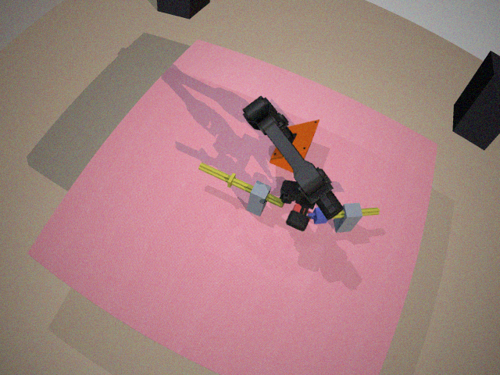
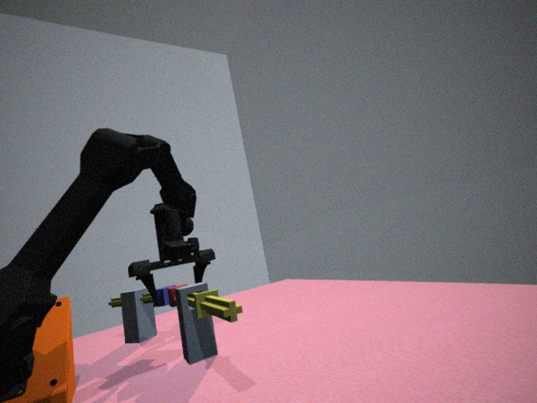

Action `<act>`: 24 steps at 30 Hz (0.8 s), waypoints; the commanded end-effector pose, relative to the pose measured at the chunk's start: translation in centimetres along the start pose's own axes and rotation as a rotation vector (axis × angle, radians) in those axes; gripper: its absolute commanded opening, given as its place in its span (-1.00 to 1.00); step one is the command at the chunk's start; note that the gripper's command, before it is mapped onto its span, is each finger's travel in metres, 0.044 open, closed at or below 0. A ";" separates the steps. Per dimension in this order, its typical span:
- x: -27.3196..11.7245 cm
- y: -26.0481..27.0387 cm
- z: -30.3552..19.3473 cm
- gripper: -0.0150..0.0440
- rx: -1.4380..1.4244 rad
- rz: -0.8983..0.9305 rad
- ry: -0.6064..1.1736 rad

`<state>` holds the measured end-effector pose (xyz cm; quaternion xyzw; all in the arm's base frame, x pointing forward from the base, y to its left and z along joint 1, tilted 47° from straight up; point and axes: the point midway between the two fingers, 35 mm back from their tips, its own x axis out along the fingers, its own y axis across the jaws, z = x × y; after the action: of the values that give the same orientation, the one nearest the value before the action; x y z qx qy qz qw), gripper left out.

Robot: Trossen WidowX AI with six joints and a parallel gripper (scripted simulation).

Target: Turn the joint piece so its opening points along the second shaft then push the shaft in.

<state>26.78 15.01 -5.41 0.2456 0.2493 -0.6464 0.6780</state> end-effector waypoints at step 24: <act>-10.6 0.0 0.5 1.00 -0.856 0.119 0.077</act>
<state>26.54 21.77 0.82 0.0135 0.4766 -0.4689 0.7435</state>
